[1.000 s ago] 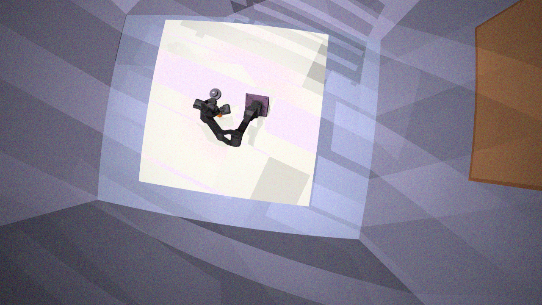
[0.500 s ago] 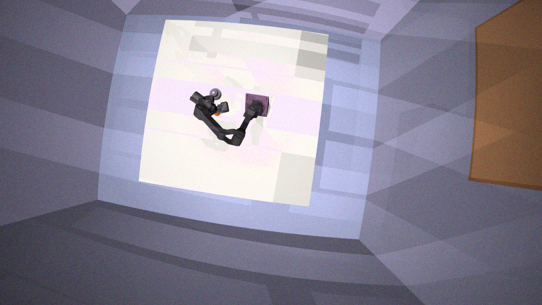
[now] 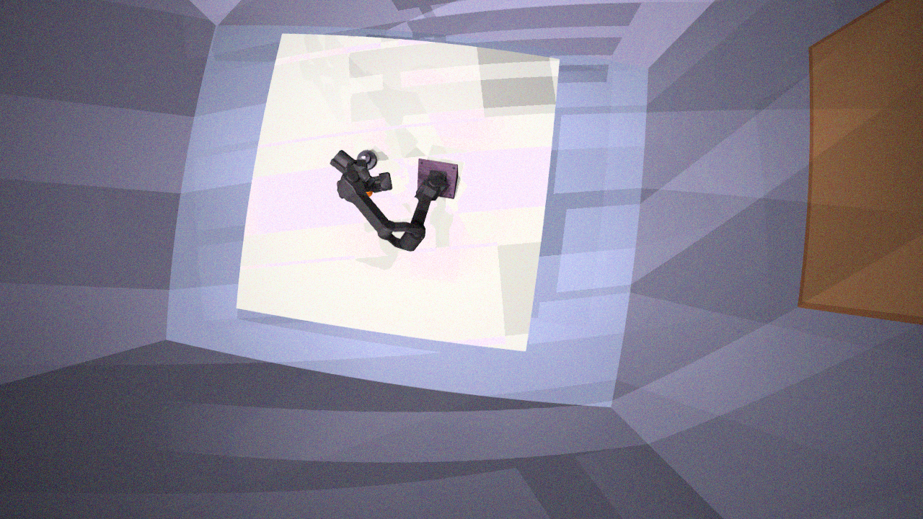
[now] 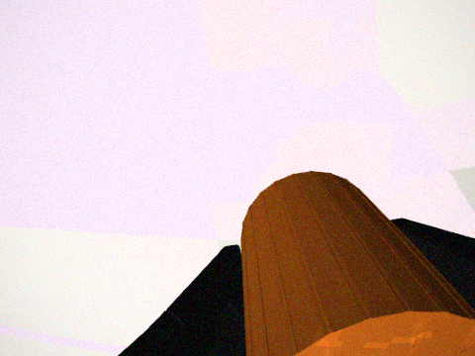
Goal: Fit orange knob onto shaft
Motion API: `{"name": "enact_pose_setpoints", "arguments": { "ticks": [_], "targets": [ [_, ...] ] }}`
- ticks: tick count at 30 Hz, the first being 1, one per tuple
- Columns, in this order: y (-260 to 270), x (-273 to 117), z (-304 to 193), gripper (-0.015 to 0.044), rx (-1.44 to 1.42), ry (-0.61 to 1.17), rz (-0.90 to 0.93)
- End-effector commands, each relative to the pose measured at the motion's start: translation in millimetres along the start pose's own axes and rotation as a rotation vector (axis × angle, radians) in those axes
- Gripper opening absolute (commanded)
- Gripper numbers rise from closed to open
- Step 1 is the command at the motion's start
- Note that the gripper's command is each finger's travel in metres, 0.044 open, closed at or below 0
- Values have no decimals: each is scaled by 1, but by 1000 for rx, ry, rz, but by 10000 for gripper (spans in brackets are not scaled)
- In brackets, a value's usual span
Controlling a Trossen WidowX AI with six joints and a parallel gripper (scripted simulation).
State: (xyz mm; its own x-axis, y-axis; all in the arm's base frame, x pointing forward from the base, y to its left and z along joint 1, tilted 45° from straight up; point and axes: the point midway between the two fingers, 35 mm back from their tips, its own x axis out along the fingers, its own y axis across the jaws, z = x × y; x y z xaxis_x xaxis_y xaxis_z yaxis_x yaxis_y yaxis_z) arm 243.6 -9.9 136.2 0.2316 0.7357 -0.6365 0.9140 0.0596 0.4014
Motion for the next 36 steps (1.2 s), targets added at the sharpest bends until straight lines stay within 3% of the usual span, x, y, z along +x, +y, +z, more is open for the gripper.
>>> {"name": "enact_pose_setpoints", "arguments": {
  "ticks": [1, 31, 36],
  "targets": [
    [2, -11, 0, 0, -4, -3, 105],
    [11, -71, 0, 0, 0, -5, 739],
    [11, -74, -1, 0, -2, -3, 767]
  ]
}}
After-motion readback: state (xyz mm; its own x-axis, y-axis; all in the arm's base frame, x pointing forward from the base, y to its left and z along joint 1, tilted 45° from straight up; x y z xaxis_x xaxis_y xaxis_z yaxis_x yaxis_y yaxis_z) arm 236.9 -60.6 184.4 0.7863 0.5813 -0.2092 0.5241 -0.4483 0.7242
